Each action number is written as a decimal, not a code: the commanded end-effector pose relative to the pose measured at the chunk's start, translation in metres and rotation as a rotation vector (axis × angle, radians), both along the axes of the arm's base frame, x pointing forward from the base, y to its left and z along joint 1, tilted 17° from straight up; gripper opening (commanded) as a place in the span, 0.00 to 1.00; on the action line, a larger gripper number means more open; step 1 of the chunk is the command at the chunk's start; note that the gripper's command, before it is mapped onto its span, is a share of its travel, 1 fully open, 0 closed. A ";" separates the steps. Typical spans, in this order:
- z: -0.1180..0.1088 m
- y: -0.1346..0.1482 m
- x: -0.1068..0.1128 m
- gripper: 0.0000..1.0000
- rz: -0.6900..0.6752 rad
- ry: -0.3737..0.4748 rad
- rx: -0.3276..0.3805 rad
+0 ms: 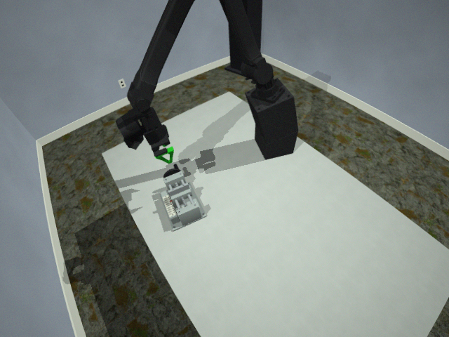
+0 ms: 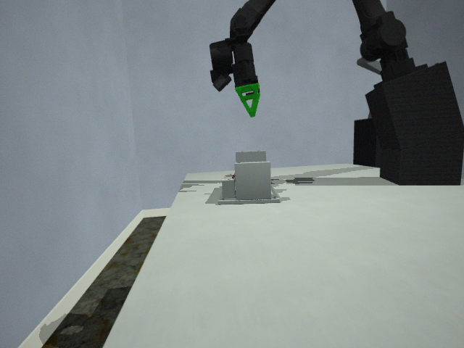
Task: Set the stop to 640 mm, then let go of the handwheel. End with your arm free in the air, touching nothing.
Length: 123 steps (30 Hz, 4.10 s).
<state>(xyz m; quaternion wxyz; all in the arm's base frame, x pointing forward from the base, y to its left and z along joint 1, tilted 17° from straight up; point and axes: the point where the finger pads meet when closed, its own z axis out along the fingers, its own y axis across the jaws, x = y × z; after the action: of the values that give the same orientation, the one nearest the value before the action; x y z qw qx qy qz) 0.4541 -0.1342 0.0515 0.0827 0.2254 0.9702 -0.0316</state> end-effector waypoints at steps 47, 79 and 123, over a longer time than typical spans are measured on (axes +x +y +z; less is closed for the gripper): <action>-0.007 -0.064 -0.015 0.53 -1.432 -0.306 0.250; -0.053 -0.021 0.100 0.53 -1.429 -0.283 0.246; -0.044 -0.021 0.100 0.53 -1.428 -0.290 0.250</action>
<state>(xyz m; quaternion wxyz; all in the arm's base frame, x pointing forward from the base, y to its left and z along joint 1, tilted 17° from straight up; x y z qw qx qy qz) 0.5458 -0.1539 -0.0025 0.1338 0.8150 0.5611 0.0555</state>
